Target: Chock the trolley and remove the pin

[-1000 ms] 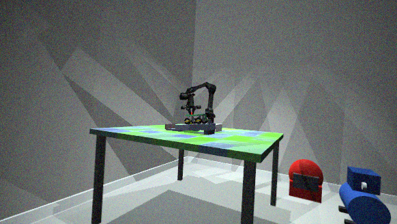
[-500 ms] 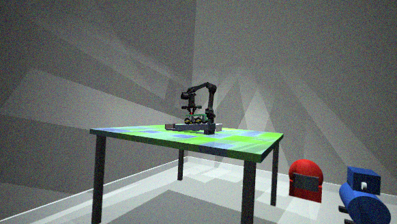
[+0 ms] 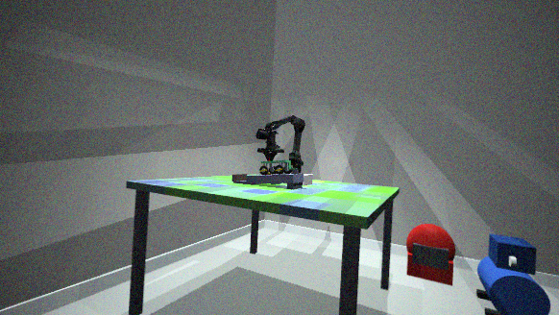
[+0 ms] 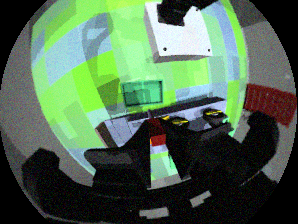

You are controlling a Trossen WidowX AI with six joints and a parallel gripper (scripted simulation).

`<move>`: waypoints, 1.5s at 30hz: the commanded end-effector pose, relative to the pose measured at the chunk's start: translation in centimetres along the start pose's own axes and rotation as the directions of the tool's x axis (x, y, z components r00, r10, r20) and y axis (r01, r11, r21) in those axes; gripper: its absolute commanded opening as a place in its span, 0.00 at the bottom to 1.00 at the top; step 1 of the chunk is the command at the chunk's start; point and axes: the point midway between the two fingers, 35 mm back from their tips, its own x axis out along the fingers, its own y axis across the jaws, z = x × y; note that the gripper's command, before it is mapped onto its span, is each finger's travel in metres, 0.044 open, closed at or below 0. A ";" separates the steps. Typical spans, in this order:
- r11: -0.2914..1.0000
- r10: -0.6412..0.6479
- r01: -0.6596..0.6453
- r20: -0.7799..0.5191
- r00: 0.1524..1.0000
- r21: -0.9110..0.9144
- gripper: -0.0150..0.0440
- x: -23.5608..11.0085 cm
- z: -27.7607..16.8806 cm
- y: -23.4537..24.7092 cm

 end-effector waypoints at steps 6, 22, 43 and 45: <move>0.999 0.014 -0.014 -0.001 1.000 0.045 0.25 0.1 0.1 0.0; 0.997 0.062 -0.062 0.007 0.998 0.043 0.25 2.5 2.6 0.4; 0.981 0.188 -0.188 0.010 0.982 0.042 0.25 8.3 2.8 3.2; 0.981 0.188 -0.188 0.010 0.982 0.042 0.30 8.3 2.8 3.2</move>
